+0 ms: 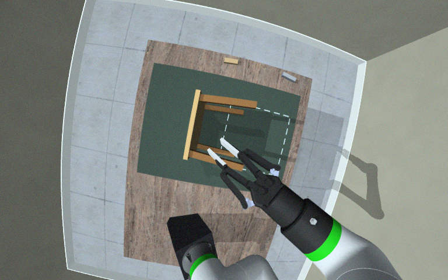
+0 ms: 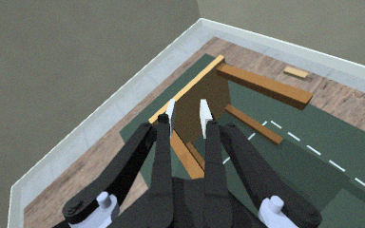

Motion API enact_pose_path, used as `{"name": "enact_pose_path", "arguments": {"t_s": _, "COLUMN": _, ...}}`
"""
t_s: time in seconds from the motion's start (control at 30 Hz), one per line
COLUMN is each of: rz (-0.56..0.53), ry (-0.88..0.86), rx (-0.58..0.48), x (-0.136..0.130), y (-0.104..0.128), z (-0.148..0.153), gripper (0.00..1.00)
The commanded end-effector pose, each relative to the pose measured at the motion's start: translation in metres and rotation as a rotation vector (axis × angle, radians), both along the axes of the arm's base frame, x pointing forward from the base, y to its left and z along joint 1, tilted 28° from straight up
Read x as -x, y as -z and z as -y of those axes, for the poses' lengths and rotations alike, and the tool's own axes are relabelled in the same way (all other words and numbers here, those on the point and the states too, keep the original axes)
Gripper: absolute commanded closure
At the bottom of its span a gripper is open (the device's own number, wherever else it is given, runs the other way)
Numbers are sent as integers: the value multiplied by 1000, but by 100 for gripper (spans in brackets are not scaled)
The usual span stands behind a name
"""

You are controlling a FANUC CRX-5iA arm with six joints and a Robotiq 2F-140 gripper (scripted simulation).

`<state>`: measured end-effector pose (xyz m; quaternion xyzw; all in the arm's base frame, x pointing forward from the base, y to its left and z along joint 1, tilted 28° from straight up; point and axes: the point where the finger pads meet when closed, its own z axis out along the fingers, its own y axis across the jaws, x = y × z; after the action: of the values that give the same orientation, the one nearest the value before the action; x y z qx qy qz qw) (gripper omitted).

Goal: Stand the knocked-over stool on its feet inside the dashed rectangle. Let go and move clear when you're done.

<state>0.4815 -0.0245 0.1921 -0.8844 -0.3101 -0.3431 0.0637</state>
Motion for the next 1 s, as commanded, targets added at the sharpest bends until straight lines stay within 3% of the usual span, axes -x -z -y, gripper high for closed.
{"name": "enact_pose_path", "arguments": {"t_s": 0.0, "rz": -109, "ry": 217, "rx": 136, "x": -20, "y": 18, "z": -20, "gripper": 67}}
{"name": "enact_pose_path", "arguments": {"t_s": 0.17, "rz": -136, "ry": 297, "rx": 132, "x": -47, "y": 33, "z": -46, "gripper": 67}}
{"name": "enact_pose_path", "arguments": {"t_s": 0.5, "rz": -245, "ry": 452, "rx": 154, "x": -72, "y": 48, "z": -75, "gripper": 67}}
{"name": "enact_pose_path", "arguments": {"t_s": 0.8, "rz": -313, "ry": 600, "rx": 208, "x": -79, "y": 52, "z": -83, "gripper": 67}}
{"name": "enact_pose_path", "arguments": {"t_s": 0.97, "rz": -381, "ry": 788, "rx": 321, "x": -80, "y": 53, "z": -84, "gripper": 67}}
